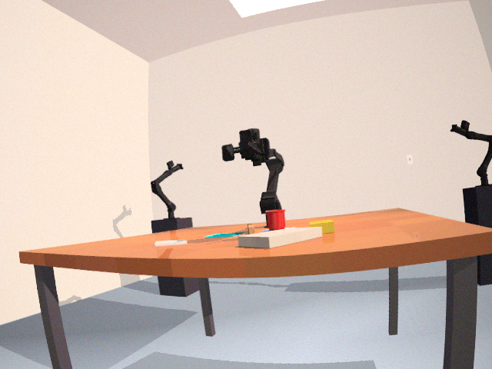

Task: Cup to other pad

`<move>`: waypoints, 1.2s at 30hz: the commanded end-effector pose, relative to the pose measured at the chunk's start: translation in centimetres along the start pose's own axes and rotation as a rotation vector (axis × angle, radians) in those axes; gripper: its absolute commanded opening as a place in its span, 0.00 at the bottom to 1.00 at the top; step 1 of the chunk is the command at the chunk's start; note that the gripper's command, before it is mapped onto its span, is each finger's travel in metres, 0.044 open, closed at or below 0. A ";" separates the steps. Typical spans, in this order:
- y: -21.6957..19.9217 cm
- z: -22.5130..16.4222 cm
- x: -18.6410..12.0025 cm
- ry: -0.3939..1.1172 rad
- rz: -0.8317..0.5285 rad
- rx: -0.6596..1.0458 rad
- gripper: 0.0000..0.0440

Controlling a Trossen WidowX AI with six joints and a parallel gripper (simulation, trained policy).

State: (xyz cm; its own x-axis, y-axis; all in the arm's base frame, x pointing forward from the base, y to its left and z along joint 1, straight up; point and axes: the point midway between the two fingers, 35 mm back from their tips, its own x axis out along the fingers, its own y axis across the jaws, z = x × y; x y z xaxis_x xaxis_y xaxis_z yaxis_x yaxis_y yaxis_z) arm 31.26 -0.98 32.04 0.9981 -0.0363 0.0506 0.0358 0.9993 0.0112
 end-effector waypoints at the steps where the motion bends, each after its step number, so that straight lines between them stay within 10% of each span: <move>1: 0.1 0.0 0.0 0.001 0.003 0.000 0.85; 14: 0.8 -0.2 -0.4 0.080 0.028 0.030 0.10; 36: 3.3 -0.2 -0.2 0.322 0.074 0.247 0.26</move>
State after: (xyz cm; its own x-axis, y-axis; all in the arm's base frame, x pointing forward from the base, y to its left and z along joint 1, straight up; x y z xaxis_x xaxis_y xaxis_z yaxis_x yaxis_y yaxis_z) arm 31.08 1.79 31.70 0.9731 0.0625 -0.2217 -0.0115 0.9745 0.2241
